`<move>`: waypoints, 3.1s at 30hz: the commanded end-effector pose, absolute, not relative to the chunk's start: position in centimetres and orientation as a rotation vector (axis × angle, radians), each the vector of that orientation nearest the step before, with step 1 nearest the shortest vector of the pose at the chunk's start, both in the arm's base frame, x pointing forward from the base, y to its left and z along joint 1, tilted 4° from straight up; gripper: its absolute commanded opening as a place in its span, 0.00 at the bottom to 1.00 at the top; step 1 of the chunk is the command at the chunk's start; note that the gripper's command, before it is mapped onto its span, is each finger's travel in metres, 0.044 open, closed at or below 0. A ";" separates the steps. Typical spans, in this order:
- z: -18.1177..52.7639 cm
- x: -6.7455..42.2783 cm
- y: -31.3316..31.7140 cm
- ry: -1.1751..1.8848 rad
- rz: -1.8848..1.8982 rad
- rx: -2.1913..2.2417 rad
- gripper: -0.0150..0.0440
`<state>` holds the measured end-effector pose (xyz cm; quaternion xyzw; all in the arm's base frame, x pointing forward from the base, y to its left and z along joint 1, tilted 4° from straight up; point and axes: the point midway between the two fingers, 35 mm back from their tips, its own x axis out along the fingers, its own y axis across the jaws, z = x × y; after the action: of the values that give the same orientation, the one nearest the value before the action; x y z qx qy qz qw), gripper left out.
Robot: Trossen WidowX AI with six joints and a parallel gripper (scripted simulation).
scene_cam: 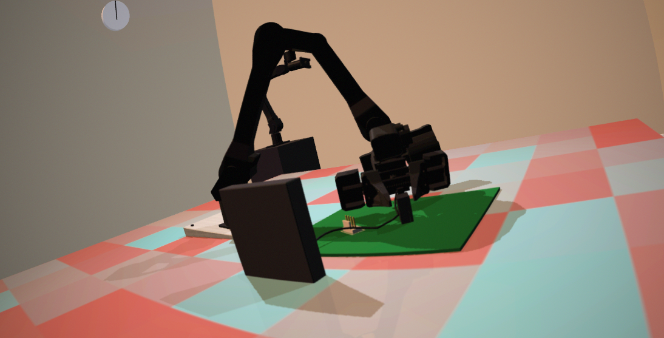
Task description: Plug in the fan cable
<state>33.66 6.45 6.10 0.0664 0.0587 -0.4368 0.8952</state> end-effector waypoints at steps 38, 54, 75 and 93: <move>8.2 37.6 4.3 0.791 -0.908 0.292 1.00; 10.8 37.4 3.7 1.031 -0.841 0.406 1.00; 15.6 35.8 3.5 1.287 -0.696 0.593 1.00; 17.7 34.9 3.4 1.396 -0.534 0.552 1.00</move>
<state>34.90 3.54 17.50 0.2858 0.6132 -0.2718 0.6844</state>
